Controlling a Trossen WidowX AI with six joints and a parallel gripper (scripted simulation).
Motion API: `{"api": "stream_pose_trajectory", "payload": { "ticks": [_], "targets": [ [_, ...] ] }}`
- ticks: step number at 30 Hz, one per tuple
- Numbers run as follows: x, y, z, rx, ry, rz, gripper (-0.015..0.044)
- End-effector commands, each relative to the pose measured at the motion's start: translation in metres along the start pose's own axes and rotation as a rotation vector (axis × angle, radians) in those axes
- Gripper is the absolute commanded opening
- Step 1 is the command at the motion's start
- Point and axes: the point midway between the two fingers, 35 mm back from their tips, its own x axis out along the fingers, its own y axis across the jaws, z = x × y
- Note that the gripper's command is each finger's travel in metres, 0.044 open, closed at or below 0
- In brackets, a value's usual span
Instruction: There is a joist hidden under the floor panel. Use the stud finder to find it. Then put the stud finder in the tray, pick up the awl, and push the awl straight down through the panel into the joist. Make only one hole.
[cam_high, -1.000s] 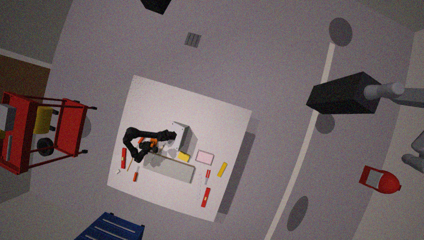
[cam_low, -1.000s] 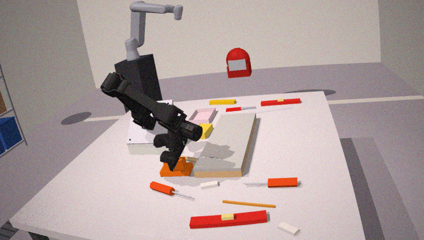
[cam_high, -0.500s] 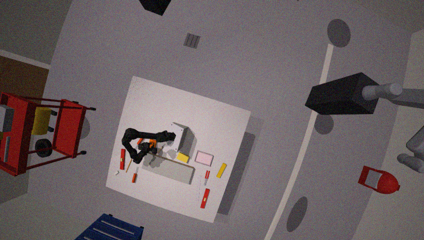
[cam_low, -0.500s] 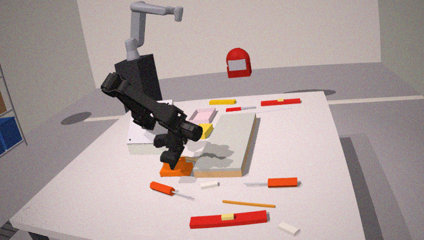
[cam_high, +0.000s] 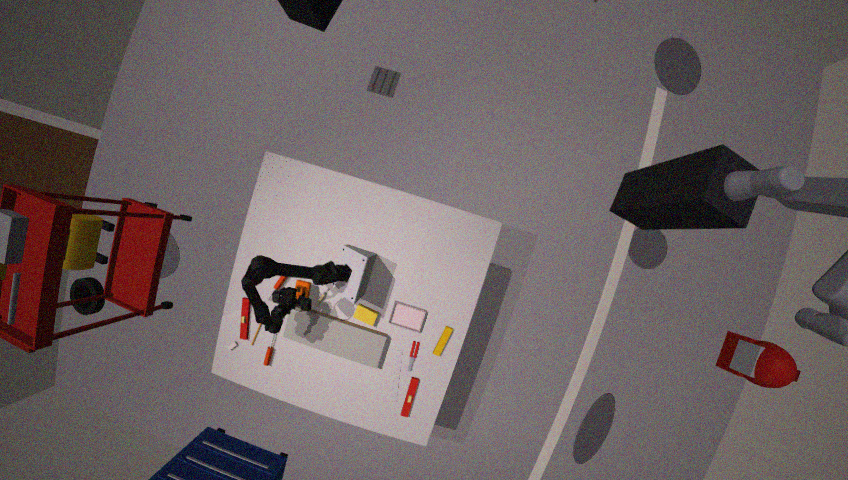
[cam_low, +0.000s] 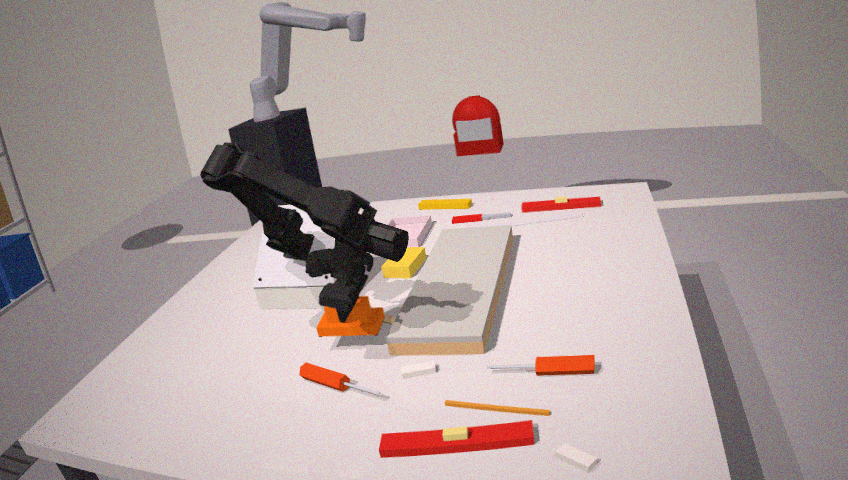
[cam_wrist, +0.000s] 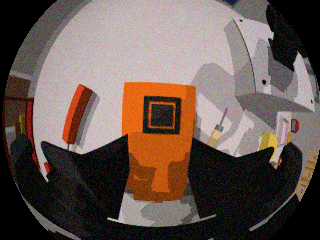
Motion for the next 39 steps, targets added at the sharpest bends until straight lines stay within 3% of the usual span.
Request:
{"api": "stream_pose_trajectory", "payload": {
  "ticks": [1,7,15,39],
  "targets": [
    [-0.029,0.002,0.007,0.013,0.017,0.001,0.0000],
    [-0.060,0.003,0.021,0.013,0.014,0.006,0.0000],
    [-0.061,0.003,0.019,-0.038,0.023,0.006,0.0000],
    [-0.070,0.000,-0.020,-0.783,0.148,0.064,0.0000]
  ]
}}
